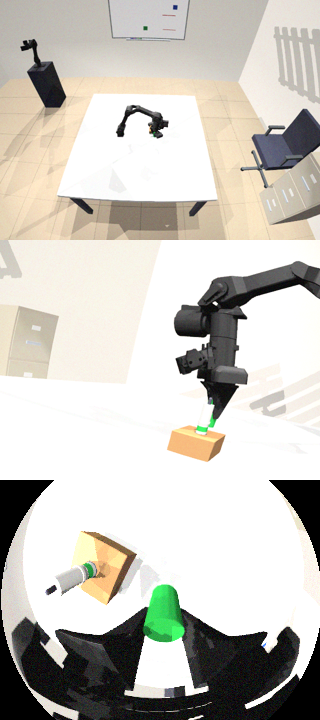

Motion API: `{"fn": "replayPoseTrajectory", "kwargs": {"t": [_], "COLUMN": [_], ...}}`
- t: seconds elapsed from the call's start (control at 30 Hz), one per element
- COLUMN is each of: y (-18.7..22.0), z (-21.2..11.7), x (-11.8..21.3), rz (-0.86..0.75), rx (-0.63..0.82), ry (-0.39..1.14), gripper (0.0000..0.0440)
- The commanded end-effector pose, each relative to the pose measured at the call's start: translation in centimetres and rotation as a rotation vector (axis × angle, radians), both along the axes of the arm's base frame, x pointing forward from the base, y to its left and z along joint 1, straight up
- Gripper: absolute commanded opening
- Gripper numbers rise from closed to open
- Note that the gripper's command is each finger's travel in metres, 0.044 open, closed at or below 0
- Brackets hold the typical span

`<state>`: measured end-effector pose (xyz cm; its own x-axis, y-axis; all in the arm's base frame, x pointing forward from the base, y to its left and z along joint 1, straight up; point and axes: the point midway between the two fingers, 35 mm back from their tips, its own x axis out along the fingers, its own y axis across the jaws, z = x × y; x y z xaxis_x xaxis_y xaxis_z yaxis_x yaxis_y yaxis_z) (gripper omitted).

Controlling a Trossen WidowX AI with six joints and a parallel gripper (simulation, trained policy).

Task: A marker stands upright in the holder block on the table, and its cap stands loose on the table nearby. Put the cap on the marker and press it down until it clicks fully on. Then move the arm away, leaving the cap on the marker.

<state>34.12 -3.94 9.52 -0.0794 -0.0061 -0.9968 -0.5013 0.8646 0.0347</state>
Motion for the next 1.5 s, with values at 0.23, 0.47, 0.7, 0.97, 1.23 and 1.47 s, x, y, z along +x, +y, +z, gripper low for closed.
{"fn": "replayPoseTrajectory", "kwargs": {"t": [0.23, 0.47, 0.7, 0.97, 1.23, 1.47], "y": [2.4, 4.5, 6.7, 9.1, 9.8, 9.6], "z": [3.9, 5.5, 7.0, 8.2, 7.7, 6.5], "x": [0.4, 0.0, -0.9, -1.8, -2.2, -2.2], "rz": [0.051, 0.07, 0.091, 0.117, 0.125, 0.122], "rx": [0.002, 0.01, 0.017, 0.022, 0.019, 0.016], "ry": [-0.07, -0.077, -0.073, -0.062, -0.034, -0.01], "gripper": [0.0049, 0.004, 0.003, 0.0017, 0.0006, 0.0]}}
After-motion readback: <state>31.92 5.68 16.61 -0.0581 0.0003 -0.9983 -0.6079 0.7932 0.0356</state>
